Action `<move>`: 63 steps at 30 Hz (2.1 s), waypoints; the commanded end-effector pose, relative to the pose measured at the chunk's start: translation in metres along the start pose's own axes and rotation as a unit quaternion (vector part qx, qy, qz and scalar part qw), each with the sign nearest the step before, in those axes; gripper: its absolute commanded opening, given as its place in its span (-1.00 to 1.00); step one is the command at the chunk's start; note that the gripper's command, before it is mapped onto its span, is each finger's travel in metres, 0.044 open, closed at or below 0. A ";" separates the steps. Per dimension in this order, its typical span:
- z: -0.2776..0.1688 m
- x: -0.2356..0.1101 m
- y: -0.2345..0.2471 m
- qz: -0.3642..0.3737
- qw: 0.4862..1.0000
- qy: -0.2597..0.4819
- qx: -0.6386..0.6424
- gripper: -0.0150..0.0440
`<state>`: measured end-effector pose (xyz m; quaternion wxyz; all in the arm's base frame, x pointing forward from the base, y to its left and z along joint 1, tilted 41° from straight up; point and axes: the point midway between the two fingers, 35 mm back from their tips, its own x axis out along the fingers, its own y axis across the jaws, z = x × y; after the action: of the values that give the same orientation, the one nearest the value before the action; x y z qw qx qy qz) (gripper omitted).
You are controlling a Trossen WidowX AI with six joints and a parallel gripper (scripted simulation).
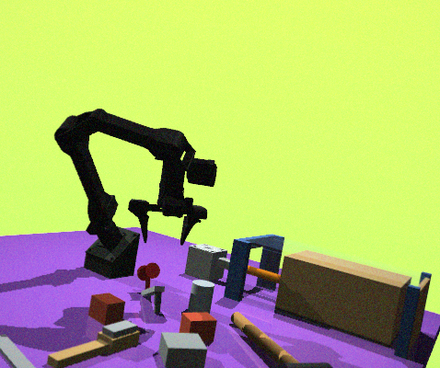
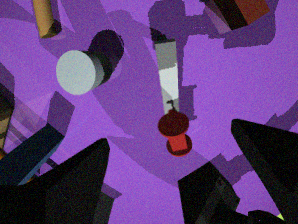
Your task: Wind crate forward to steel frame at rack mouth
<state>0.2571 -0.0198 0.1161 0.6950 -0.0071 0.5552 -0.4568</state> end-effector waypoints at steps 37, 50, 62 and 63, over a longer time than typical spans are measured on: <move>0.002 0.119 -0.015 -0.014 1.000 0.002 -0.002 1.00; 0.002 0.134 -0.016 -0.014 1.000 0.002 -0.002 1.00; 0.004 0.129 -0.015 -0.010 1.000 0.001 0.003 -0.07; 0.004 0.129 -0.015 -0.010 1.000 0.001 0.003 -0.16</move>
<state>0.2461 -0.1132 0.0264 0.6896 -0.0114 0.5550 -0.4650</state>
